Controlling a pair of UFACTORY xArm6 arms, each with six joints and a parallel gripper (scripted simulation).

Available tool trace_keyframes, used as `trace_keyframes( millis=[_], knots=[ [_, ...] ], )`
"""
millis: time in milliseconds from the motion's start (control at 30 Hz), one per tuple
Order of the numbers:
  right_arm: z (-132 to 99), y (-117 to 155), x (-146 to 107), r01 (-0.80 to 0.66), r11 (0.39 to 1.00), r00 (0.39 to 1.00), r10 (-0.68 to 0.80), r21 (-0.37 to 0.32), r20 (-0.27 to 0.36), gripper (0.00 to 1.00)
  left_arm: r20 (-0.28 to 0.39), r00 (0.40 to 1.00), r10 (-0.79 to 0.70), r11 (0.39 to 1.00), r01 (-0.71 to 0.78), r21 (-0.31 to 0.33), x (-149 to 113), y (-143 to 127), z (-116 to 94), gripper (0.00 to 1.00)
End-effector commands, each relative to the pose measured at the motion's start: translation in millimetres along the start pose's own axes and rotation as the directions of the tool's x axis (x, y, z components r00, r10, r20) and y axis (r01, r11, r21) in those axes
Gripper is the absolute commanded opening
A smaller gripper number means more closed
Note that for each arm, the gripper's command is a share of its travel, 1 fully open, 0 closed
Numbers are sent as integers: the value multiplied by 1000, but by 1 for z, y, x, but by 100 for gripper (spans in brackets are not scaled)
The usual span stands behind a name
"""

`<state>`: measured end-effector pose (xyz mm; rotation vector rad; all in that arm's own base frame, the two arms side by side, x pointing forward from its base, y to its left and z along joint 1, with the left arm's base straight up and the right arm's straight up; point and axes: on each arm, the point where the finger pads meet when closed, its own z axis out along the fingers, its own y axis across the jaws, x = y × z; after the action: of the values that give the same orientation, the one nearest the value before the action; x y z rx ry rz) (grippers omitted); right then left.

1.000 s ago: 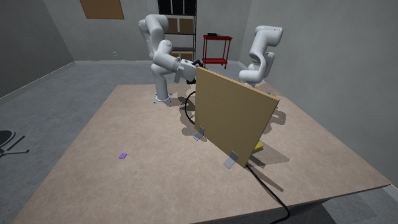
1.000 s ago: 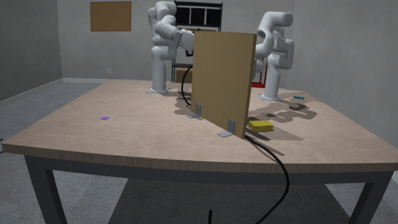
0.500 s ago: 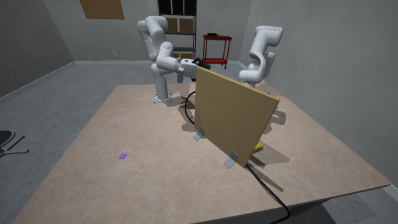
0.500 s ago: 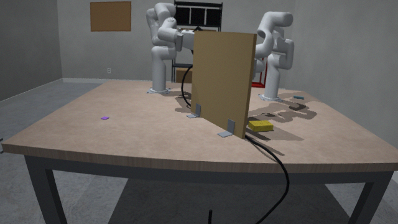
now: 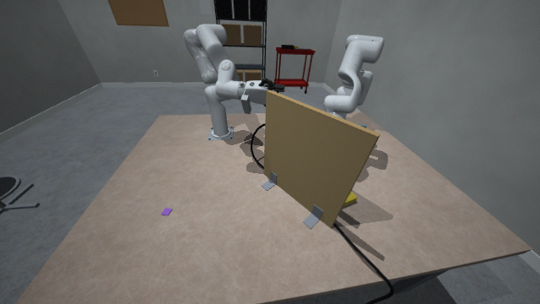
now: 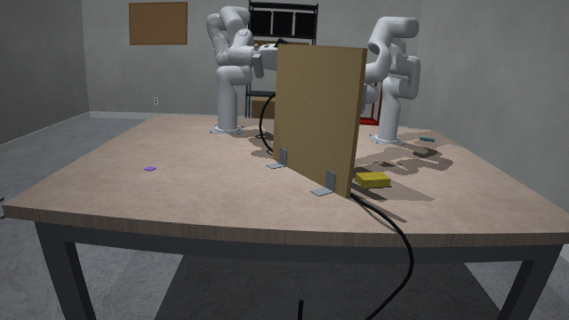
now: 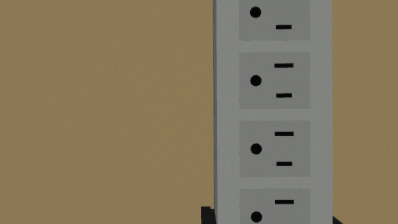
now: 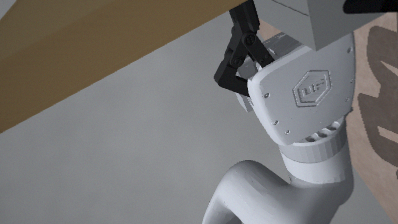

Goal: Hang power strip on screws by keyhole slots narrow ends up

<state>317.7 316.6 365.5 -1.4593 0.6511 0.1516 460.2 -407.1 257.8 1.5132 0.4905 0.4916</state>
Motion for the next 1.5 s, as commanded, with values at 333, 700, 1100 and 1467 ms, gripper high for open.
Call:
trace_keyframes(
  millis=[333,700,1100,1467],
  knots=[
    [-5,-1,-5,-185,966,981,193,178,-27,100,0,1000,1,1000,-1,-5,0,3,1,0],
    [-13,6,-1,-320,904,939,343,285,-35,100,0,1000,1,1000,-1,-5,0,3,1,0],
    [-23,18,6,-444,811,870,492,380,-34,100,0,1000,1,1000,-1,-5,0,3,1,0],
    [-34,37,13,-542,710,785,618,450,-29,100,0,1000,1,1000,-1,-5,0,3,1,0]
  ],
)
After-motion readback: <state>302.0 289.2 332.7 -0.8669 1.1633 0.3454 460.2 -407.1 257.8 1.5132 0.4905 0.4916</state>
